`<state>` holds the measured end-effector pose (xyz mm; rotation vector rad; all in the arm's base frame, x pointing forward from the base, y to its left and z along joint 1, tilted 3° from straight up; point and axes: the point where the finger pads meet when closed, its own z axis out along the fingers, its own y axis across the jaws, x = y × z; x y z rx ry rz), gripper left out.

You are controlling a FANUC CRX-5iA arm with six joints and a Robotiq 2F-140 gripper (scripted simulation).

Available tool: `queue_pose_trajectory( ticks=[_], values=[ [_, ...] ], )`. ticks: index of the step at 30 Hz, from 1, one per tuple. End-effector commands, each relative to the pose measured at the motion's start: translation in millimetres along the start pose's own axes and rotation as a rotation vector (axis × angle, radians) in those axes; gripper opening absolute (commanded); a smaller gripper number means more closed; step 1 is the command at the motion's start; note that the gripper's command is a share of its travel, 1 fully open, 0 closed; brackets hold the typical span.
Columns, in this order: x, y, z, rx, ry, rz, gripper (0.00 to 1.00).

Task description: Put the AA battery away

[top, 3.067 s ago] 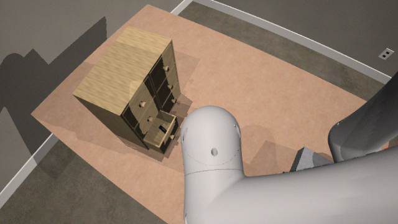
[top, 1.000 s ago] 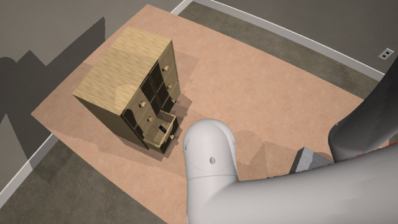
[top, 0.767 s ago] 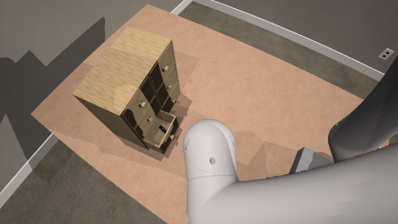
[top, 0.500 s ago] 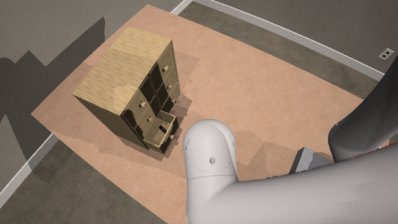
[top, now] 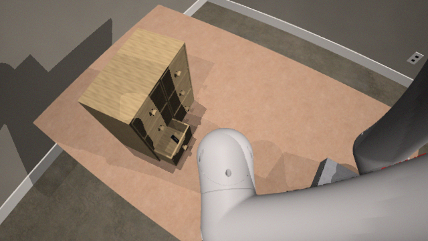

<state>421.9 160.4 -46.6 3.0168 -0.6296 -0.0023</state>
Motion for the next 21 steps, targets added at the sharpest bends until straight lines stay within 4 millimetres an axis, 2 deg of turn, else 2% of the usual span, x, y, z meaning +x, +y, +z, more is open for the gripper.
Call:
queue_pose_trajectory(
  ticks=[1,16,18,21],
  values=[
    [0.1,0.0,0.0,0.0,0.0,0.0,0.06],
    [0.1,0.0,-0.3,0.0,0.0,0.0,0.06],
    [0.1,0.0,-5.8,0.0,0.0,0.0,0.06],
    [0.1,0.0,-31.6,0.0,0.0,0.0,0.06]
  ],
)
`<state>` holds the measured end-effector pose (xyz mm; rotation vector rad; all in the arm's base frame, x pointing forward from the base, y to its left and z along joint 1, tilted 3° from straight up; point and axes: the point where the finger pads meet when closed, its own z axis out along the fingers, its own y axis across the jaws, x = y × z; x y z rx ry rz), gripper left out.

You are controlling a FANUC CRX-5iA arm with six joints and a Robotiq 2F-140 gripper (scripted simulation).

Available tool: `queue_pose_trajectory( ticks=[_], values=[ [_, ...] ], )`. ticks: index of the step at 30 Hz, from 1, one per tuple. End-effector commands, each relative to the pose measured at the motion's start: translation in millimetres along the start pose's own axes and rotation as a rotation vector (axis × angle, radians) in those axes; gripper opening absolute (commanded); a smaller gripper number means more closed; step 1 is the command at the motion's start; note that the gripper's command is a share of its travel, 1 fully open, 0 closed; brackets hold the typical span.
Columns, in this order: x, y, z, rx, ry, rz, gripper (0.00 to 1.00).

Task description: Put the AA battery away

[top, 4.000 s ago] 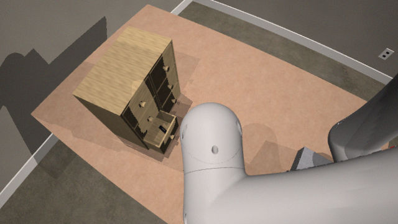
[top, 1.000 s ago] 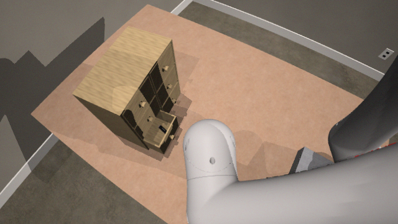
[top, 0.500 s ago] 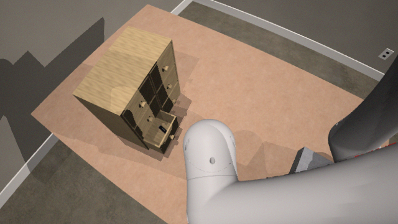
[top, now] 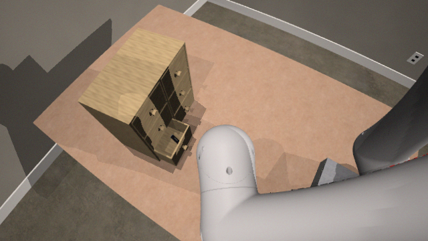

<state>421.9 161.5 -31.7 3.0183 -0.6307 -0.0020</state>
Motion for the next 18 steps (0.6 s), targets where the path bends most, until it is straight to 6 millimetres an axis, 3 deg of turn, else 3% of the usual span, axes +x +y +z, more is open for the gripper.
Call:
queue_pose_trajectory(
  ticks=[1,4,7,18],
  values=[
    [0.4,0.1,-28.6,-0.002,0.0,0.0,0.06],
    [0.4,0.0,-63.9,-0.002,0.0,0.0,0.06],
    [0.4,0.0,-83.2,-0.002,0.0,0.0,0.06],
    [4.5,0.5,-85.2,-0.002,0.0,-0.045,0.06]
  ],
)
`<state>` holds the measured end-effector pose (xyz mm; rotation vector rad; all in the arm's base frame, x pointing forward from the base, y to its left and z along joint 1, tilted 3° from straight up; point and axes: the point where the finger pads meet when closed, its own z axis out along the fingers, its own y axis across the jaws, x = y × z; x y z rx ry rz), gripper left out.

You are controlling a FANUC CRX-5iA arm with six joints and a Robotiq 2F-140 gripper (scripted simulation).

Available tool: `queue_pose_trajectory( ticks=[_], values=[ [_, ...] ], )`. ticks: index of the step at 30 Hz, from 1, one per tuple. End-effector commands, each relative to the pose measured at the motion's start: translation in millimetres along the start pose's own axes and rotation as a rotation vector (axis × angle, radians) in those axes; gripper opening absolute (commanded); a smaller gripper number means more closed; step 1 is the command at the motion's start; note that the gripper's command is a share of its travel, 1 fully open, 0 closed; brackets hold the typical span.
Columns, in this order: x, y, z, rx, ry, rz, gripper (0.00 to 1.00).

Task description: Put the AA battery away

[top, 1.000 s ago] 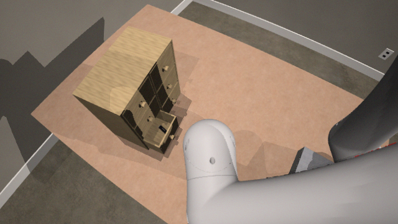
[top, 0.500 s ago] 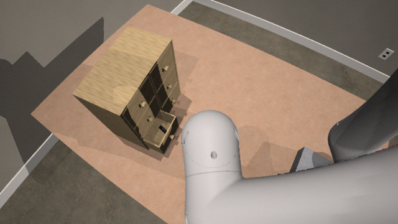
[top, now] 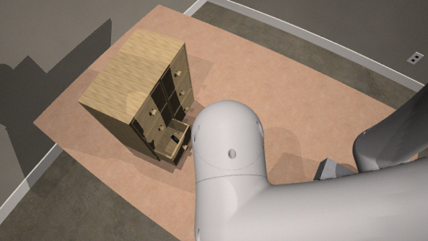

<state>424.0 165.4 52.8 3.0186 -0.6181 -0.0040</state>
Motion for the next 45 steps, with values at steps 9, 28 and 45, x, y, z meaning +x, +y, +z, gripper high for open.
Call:
queue_pose_trajectory(
  ticks=[9,28,45],
  values=[
    [49.7,8.9,-0.6,0.0,0.001,-0.542,0.06],
    [58.6,11.2,-28.3,0.0,0.001,-0.635,0.06],
    [59.2,11.3,-89.4,0.0,0.001,-0.635,0.06]
  ],
)
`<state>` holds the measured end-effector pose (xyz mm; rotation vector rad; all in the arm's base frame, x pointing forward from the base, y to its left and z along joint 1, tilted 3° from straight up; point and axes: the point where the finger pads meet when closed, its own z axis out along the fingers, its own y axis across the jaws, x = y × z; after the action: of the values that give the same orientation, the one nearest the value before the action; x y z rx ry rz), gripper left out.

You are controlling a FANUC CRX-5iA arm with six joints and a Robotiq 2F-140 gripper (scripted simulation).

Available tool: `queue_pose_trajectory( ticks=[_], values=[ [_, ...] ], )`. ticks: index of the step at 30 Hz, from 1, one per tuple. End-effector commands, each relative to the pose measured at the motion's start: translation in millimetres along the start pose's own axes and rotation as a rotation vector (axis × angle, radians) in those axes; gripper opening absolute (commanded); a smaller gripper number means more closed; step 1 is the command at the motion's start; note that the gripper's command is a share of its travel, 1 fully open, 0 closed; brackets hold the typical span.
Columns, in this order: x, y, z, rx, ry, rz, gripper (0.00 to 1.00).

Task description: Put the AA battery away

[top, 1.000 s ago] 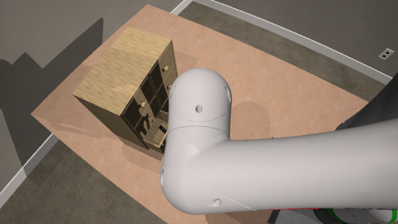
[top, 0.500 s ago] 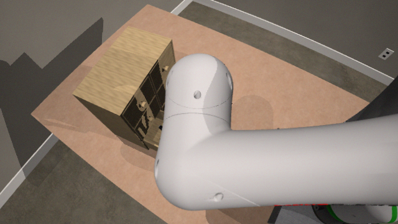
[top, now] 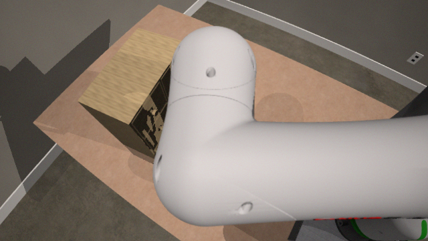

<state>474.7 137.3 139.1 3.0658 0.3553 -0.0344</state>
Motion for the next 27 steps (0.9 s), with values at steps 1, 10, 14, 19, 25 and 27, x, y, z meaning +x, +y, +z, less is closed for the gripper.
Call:
queue_pose_trajectory(
  ticks=[1,10,14,19,25,27],
  values=[
    [0.4,0.6,-5.4,-0.002,0.002,0.0,0.06],
    [0.8,-16.5,0.3,0.059,0.033,-0.045,0.06],
    [1.7,-40.9,8.0,0.142,0.083,-0.103,0.06],
    [7.9,-114.7,14.2,0.378,0.309,-0.255,0.06],
    [23.5,-164.7,-10.0,0.503,0.622,-0.31,0.06],
    [30.4,-158.5,-24.2,0.494,0.739,-0.294,0.06]
  ],
)
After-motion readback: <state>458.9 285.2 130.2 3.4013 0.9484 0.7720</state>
